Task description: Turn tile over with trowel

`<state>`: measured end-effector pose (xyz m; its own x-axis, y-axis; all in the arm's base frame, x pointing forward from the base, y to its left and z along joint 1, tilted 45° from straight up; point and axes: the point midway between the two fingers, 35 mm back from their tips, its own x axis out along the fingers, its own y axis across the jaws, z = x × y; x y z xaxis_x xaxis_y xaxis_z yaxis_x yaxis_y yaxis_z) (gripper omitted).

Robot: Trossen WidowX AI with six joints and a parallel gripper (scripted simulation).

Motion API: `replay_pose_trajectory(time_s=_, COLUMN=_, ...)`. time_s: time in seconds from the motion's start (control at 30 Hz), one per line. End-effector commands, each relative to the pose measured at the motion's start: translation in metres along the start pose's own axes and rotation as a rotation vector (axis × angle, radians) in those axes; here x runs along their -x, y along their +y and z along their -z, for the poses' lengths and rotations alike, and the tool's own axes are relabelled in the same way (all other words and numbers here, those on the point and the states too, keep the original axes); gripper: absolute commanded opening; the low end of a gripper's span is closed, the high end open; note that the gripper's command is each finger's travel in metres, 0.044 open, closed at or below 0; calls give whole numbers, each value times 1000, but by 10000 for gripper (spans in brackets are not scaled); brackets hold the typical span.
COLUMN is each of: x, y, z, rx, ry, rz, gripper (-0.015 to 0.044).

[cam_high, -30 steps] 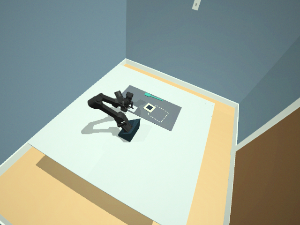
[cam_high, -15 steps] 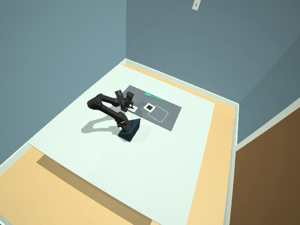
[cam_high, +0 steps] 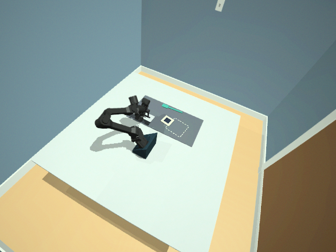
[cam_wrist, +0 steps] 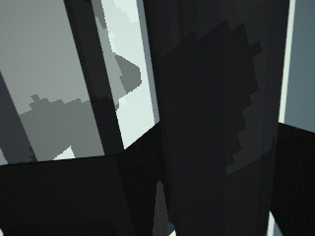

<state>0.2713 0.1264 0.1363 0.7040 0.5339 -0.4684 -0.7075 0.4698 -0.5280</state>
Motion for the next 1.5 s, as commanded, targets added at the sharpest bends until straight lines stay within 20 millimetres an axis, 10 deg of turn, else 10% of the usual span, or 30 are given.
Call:
replay_pose_trajectory(time_s=0.0, x=-5, y=-12, z=-1, rx=-11, ry=1, rz=17, gripper=0)
replay_pose_trajectory(time_s=0.97, x=-91, y=-73, z=44, rx=-164, ry=41, rz=28, gripper=0)
replay_pose_trajectory(time_s=1.47, x=-98, y=-69, z=47, rx=-168, ry=42, rz=28, gripper=0)
